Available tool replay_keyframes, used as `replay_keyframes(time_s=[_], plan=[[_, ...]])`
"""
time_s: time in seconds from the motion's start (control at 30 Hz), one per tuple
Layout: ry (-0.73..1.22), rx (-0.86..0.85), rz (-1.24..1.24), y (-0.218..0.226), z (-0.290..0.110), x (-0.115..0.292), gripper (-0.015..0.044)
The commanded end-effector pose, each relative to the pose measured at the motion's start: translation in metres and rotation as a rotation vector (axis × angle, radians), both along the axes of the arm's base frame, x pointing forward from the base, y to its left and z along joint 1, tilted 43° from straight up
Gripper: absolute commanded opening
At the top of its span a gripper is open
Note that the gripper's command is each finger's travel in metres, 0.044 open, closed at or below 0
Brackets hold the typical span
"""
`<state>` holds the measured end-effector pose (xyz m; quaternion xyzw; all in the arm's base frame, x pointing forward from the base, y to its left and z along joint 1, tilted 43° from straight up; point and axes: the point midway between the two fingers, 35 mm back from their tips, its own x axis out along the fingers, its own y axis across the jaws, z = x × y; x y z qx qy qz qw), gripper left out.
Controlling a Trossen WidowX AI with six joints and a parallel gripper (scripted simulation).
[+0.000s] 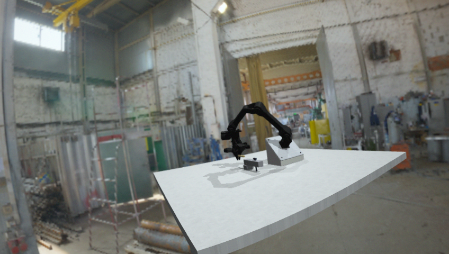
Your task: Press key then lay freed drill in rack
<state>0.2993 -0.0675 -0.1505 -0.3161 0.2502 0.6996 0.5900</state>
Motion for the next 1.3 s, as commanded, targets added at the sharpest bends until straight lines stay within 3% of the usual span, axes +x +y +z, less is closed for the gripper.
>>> replay_keyframes(time_s=[0.0,1.27], plan=[[-0.004,-0.005,0.003,-0.003,0.001,0.001,0.0],[-0.003,-0.006,0.003,-0.012,0.002,-0.015,0.0]])
